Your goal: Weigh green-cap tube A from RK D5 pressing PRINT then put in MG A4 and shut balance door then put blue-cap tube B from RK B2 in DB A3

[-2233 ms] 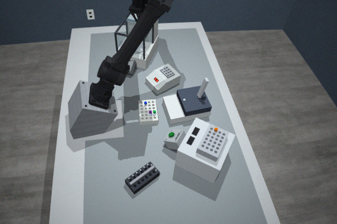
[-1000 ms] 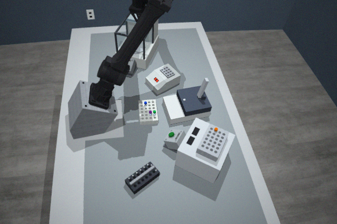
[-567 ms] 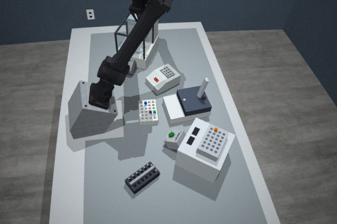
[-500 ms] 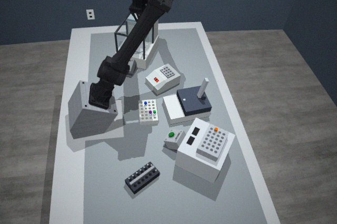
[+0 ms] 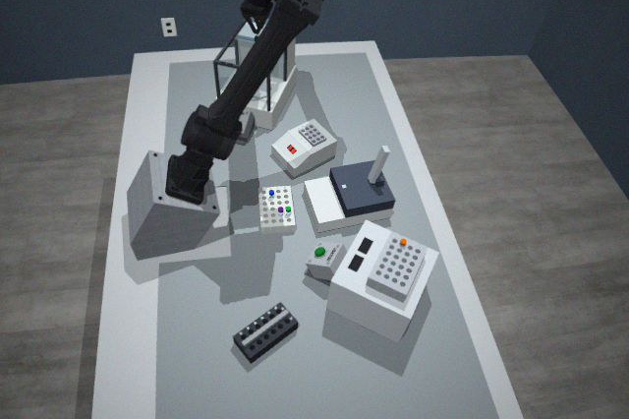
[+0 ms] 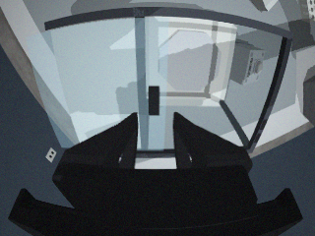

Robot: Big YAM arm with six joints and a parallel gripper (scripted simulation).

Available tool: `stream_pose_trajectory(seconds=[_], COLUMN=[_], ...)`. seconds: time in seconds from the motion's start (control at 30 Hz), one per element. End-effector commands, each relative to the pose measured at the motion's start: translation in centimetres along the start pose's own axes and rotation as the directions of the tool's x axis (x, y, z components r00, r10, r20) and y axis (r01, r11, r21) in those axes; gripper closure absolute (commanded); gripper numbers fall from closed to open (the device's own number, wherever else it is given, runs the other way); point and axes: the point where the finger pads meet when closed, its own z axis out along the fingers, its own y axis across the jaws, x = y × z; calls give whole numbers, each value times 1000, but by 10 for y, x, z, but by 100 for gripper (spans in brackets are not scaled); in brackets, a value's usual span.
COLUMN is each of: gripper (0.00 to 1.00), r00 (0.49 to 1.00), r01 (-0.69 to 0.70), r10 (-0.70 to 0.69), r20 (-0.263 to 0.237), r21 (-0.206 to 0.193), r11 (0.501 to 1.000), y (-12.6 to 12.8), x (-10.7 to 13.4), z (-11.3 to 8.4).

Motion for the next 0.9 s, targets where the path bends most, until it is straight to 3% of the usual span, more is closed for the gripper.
stream_pose_trajectory(seconds=[0.0, 0.17, 0.27, 0.57, 0.8, 0.83, 0.87], gripper=[70, 70, 70, 70, 70, 70, 64], r00=[999, 999, 1000, 999, 999, 1000, 1000], r01=[-35, -35, -25, -35, -34, -21, -11], r10=[33, 33, 25, 34, 32, 20, 11], r20=[-23, -23, -18, -25, -23, -11, -12], r21=[-70, -70, -56, -70, -66, -37, -18], r11=[997, 997, 998, 997, 997, 999, 1000], y=[18, 17, 17, 16, 18, 11, 20], x=[-2, -2, 2, -3, 1, -1, -12], z=[-40, -48, -42, -63, -58, -44, -39])
